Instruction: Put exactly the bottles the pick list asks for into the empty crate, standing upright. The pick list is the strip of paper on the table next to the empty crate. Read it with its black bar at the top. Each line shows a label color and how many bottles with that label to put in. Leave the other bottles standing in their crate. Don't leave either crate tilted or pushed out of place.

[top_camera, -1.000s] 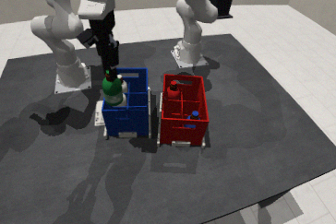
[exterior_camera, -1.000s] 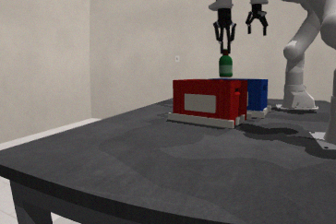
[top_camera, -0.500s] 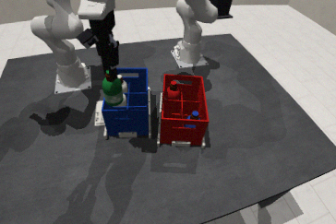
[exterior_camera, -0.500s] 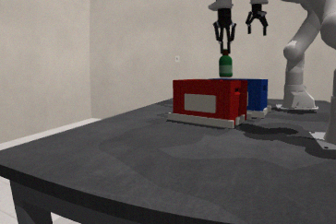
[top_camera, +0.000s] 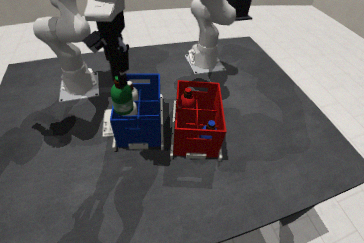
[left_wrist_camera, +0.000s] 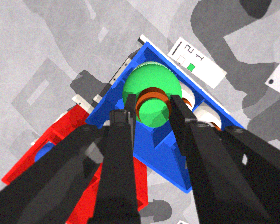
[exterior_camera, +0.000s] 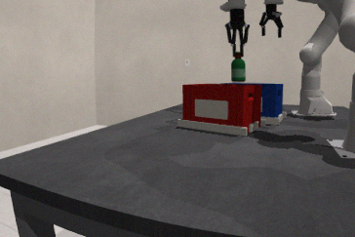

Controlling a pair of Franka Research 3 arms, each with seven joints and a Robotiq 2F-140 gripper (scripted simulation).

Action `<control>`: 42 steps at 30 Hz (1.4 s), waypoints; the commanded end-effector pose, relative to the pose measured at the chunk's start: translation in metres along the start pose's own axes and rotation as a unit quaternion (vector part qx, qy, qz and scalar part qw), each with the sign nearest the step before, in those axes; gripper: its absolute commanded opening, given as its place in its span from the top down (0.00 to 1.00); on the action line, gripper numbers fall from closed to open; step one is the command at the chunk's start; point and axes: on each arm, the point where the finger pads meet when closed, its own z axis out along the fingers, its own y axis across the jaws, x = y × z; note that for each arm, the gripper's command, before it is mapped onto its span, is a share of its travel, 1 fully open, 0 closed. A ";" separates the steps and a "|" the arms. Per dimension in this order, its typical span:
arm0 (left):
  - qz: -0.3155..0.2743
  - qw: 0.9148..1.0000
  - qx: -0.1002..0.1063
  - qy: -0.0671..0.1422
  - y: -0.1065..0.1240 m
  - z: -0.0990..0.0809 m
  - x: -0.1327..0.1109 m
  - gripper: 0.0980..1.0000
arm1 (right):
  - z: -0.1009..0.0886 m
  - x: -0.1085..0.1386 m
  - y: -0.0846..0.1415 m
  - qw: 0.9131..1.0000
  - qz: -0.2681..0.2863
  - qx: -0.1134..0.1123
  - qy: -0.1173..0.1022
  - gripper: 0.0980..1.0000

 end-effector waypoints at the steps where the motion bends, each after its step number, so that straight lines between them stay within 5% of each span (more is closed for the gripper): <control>1: -0.001 1.000 0.002 0.005 -0.002 -0.006 0.001 1.00 | 0.000 0.001 0.000 1.000 0.002 0.000 0.002 0.00; 42: -0.001 1.000 0.002 0.005 -0.002 0.000 0.001 1.00 | 0.000 0.001 0.000 1.000 0.002 0.000 0.002 0.00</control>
